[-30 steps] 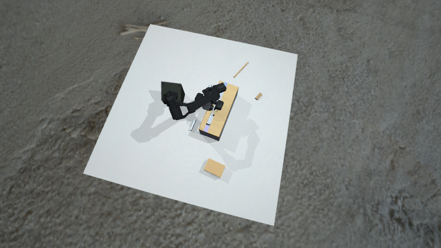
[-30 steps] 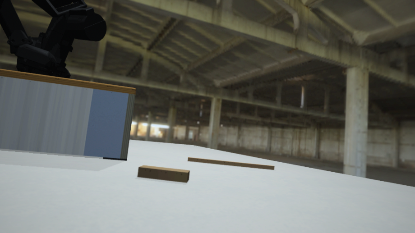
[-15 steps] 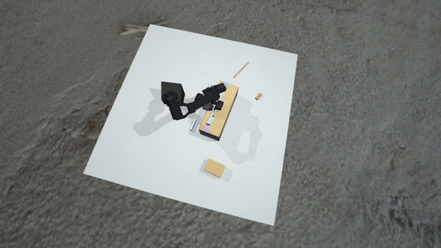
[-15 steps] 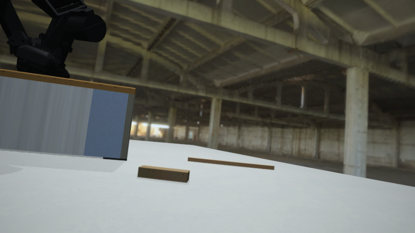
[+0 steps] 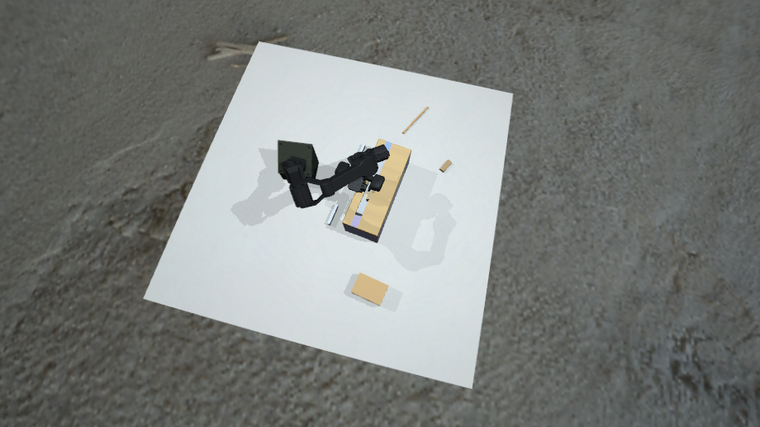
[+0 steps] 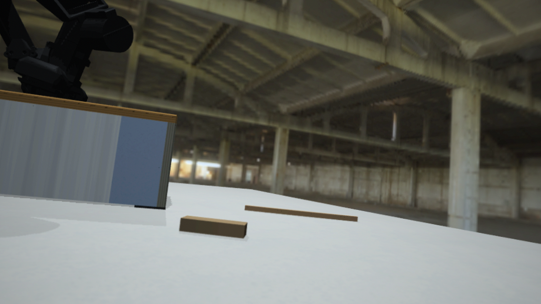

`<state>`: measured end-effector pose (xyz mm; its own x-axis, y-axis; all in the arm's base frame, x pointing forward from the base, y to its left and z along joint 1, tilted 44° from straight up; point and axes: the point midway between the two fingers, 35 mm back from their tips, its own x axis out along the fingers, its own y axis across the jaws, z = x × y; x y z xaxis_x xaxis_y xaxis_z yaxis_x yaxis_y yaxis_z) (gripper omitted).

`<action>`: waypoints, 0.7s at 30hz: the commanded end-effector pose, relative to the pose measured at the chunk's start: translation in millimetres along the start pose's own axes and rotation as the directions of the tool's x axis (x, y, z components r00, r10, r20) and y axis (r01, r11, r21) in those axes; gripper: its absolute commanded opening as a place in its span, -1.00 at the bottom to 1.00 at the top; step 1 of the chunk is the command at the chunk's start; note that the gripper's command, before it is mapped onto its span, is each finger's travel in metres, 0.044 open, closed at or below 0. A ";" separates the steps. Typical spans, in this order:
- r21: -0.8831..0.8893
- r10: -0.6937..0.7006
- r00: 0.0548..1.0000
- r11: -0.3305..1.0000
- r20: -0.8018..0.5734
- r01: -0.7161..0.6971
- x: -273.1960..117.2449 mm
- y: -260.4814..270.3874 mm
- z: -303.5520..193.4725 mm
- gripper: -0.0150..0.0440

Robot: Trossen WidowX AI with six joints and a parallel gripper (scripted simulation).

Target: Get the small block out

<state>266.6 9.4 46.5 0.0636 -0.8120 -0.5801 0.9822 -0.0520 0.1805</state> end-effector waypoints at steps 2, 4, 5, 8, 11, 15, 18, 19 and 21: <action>-0.001 0.001 1.000 1.000 0.004 -0.001 2.1 0.0 6.1 0.86; -0.002 0.001 1.000 1.000 0.004 -0.001 2.5 0.0 8.1 0.86; -0.002 0.001 1.000 1.000 0.004 -0.001 2.7 0.0 9.1 0.86; -0.002 0.001 1.000 1.000 0.004 -0.001 3.3 0.1 12.0 0.86; -0.002 0.001 1.000 1.000 0.005 -0.001 3.9 0.1 15.0 0.86; -0.002 0.001 1.000 1.000 0.005 -0.001 4.8 0.1 19.4 0.86; -0.002 0.001 1.000 1.000 0.005 -0.001 5.7 0.2 24.1 0.86; -0.002 0.001 1.000 1.000 0.005 -0.001 6.0 0.2 25.4 0.86; -0.002 0.001 1.000 1.000 0.005 -0.001 6.5 0.2 28.2 0.86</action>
<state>263.3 -7.3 62.0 0.0645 -0.8124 -0.5796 0.9823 -0.0505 0.1802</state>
